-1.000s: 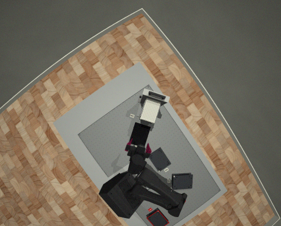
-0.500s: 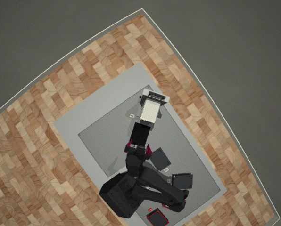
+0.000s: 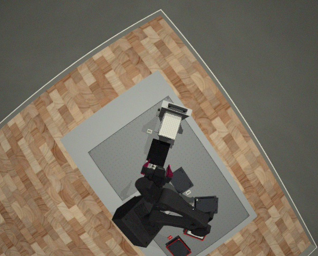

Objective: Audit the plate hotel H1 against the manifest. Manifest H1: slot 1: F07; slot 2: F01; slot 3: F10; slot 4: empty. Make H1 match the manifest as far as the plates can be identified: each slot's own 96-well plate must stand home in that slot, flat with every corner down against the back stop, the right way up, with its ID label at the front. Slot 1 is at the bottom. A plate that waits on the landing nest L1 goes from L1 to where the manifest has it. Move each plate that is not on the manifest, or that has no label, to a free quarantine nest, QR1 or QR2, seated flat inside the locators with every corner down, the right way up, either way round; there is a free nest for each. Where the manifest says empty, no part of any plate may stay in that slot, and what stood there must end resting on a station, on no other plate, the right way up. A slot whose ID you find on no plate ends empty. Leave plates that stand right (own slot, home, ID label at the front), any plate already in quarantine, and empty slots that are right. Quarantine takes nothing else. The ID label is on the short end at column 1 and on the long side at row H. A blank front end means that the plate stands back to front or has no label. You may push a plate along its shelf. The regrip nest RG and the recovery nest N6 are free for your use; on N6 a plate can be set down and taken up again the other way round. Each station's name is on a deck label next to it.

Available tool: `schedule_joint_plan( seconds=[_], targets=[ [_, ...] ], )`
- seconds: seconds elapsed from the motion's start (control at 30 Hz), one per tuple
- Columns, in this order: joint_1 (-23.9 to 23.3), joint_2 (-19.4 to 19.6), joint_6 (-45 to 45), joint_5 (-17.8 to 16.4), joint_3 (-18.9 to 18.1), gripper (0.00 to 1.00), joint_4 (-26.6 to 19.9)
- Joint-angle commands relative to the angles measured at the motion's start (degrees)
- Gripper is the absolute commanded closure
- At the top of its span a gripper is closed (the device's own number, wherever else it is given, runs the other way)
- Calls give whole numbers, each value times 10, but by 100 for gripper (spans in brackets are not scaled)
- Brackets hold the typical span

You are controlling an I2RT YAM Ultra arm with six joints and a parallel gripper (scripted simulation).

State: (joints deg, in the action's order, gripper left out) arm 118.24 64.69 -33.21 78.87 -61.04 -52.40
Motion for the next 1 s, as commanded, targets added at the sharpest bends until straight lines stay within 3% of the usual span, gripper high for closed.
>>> schedule_joint_plan(
  seconds=[0.0, 0.67, 0.9, 0.97],
  targets=[
    [4, 0, -11, 6, -3, 0, -13],
    [4, 0, -11, 6, -3, 0, -13],
    [-28, -24, 115, -15, 29, 0, 118],
    [-28, -24, 115, -15, 29, 0, 118]
  ],
)
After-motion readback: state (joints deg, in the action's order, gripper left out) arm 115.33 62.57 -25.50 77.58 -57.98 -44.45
